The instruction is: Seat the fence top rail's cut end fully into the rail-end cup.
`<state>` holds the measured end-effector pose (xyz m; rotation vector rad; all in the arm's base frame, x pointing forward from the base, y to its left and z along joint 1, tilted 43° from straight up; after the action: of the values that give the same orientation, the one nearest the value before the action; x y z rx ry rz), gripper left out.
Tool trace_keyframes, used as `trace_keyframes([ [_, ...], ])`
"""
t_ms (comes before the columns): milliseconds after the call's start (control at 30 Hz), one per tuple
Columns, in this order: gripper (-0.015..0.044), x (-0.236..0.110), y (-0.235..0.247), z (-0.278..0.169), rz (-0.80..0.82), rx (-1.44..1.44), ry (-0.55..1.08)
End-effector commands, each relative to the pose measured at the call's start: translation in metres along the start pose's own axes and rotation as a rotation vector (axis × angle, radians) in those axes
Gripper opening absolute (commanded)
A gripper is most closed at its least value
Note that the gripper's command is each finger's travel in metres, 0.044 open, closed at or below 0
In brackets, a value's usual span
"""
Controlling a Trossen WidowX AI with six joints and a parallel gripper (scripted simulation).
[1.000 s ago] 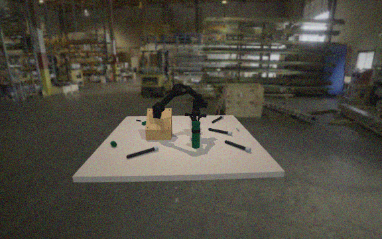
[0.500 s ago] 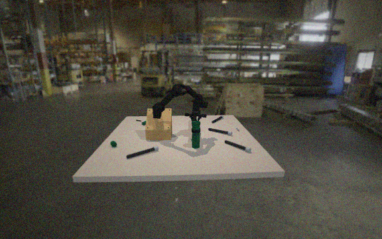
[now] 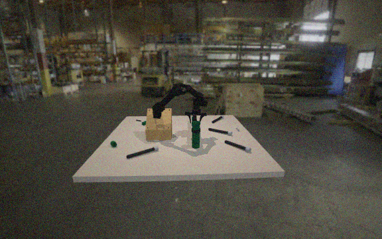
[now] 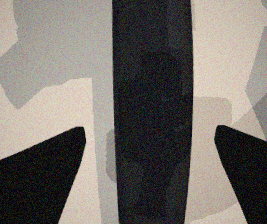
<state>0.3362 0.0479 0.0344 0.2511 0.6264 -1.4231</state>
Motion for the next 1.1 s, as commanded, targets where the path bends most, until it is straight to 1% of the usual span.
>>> trace_keyframes([
  [0, 0.044, -0.017, 0.002, -0.01, 0.004, 0.001, 0.006],
  [167, 0.044, -0.036, 0.003, -0.022, 0.001, 0.002, 0.005],
  [267, 0.044, -0.034, 0.002, -0.019, 0.008, -0.005, 0.003],
  [333, 0.044, -0.045, 0.002, -0.019, 0.008, -0.006, 0.003],
  [433, 0.044, -0.071, -0.001, -0.019, 0.006, -0.004, 0.0],
  [467, 0.044, -0.074, -0.001, -0.019, 0.006, -0.004, 0.0],
  [1067, 0.044, -0.074, -0.001, -0.019, 0.006, -0.004, 0.0],
])
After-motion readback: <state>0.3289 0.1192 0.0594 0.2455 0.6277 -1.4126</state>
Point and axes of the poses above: the point midway between the two fingers, 35 mm back from their tips, its own x axis out along the fingers, its own y axis across the jaws, z = x × y, the point moved 7 cm from there along -x, back along the fingers, and after that the axes turned 13 degrees about -x, right-handed, at the moved point
